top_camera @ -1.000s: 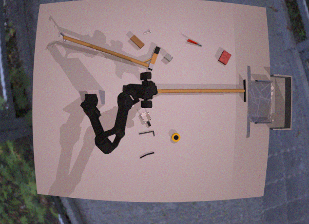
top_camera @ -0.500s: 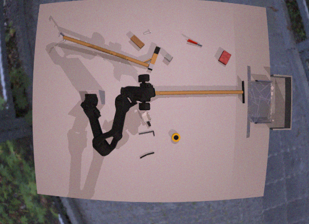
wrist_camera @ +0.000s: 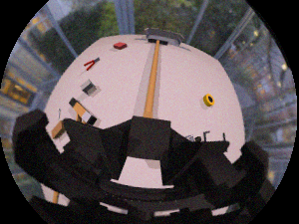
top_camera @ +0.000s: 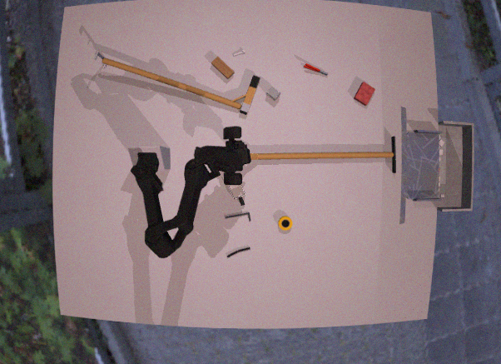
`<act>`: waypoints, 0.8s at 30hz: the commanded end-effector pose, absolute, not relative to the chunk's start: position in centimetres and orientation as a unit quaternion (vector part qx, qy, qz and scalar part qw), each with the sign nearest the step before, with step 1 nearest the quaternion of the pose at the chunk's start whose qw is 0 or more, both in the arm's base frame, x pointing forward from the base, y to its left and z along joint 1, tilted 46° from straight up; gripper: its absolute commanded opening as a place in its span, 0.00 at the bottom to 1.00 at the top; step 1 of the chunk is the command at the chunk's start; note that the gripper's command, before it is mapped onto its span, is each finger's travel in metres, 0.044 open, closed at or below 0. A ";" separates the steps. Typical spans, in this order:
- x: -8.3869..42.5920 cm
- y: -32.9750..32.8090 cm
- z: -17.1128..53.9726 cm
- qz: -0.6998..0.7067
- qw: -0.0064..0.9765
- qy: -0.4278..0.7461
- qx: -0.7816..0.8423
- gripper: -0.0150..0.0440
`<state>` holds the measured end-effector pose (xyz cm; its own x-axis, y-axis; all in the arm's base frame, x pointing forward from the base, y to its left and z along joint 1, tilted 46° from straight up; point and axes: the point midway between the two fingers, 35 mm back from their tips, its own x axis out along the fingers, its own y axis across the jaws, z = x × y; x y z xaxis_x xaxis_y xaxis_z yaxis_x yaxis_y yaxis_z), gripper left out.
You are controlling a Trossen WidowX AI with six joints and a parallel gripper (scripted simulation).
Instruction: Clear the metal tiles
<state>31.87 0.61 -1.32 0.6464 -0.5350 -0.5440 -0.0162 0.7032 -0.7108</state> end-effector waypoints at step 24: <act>33.4 -0.6 0.3 -0.162 0.840 0.384 -0.348 0.25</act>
